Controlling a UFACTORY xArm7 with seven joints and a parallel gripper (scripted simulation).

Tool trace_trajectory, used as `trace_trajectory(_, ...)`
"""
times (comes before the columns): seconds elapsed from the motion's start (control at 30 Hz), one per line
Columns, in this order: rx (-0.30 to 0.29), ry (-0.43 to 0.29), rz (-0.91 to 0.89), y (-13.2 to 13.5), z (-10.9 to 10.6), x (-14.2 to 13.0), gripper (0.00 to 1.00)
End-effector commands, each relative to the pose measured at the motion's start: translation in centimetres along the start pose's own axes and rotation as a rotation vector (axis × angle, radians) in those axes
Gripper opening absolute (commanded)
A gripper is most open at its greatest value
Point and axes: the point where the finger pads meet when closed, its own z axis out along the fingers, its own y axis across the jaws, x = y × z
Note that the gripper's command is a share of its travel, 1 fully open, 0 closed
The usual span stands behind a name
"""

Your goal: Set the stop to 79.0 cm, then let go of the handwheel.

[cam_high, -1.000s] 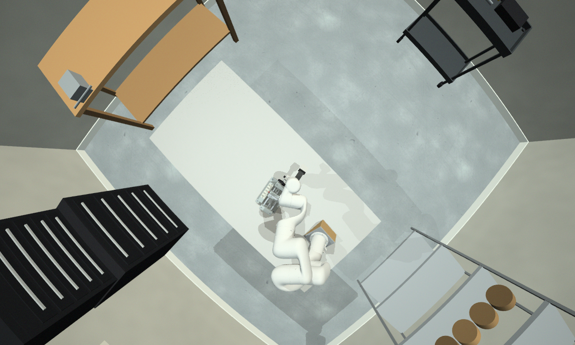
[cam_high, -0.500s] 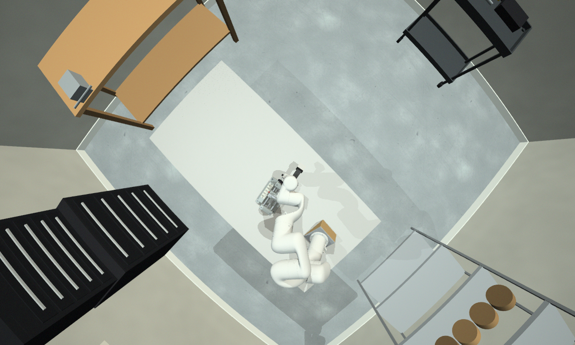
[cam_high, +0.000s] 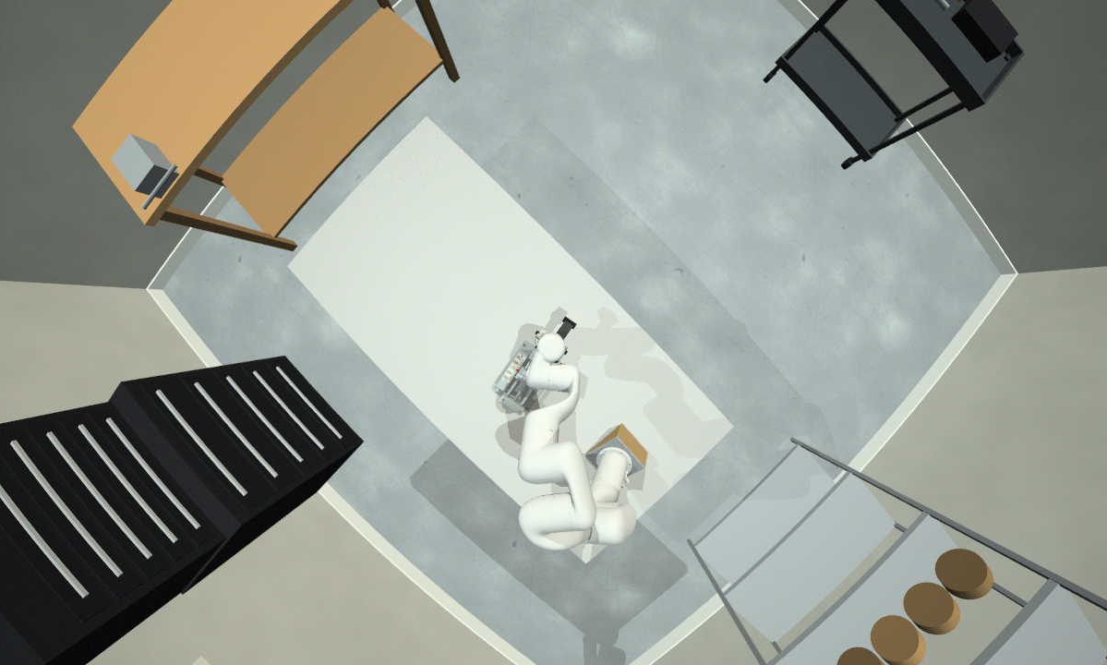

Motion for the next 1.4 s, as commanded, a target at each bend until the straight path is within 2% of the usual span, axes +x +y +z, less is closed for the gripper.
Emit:
trace_trajectory(0.0, 0.006, 0.005, -0.002, -1.4, -1.1, 0.1, 0.06)
trace_trajectory(0.37, 0.006, 0.005, -0.002, -2.2, -3.3, 0.1, 0.06)
trace_trajectory(0.73, 0.006, 0.005, -0.002, -1.0, -5.7, 0.1, 0.06)
trace_trajectory(1.37, 0.006, 0.005, -0.002, 1.7, -6.3, 0.1, 0.06)
